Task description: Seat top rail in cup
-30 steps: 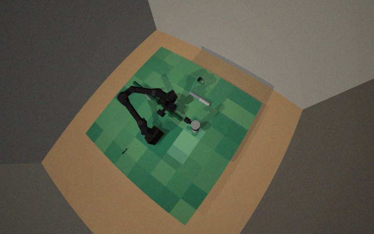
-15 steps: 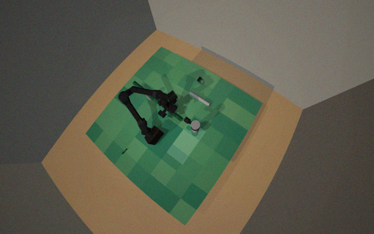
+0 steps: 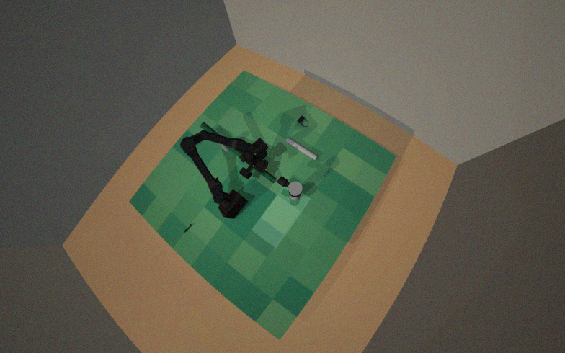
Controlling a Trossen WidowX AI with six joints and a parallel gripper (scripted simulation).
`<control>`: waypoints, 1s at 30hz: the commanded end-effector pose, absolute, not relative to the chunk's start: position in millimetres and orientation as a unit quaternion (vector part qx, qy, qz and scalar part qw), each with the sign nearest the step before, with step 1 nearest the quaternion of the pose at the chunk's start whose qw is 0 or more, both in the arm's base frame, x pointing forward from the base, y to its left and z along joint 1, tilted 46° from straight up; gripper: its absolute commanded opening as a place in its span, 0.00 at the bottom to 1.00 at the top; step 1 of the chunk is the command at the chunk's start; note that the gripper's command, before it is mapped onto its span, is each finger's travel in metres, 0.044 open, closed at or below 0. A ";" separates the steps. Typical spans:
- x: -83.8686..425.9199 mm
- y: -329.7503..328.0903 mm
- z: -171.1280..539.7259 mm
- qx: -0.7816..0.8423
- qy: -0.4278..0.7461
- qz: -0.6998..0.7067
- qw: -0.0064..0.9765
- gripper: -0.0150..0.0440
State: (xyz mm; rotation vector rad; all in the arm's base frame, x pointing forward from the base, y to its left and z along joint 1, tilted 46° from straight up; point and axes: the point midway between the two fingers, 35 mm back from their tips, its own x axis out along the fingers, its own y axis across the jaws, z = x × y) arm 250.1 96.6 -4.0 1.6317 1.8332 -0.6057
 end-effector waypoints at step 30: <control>249.4 94.9 -5.2 0.613 0.692 -0.236 0.300 0.25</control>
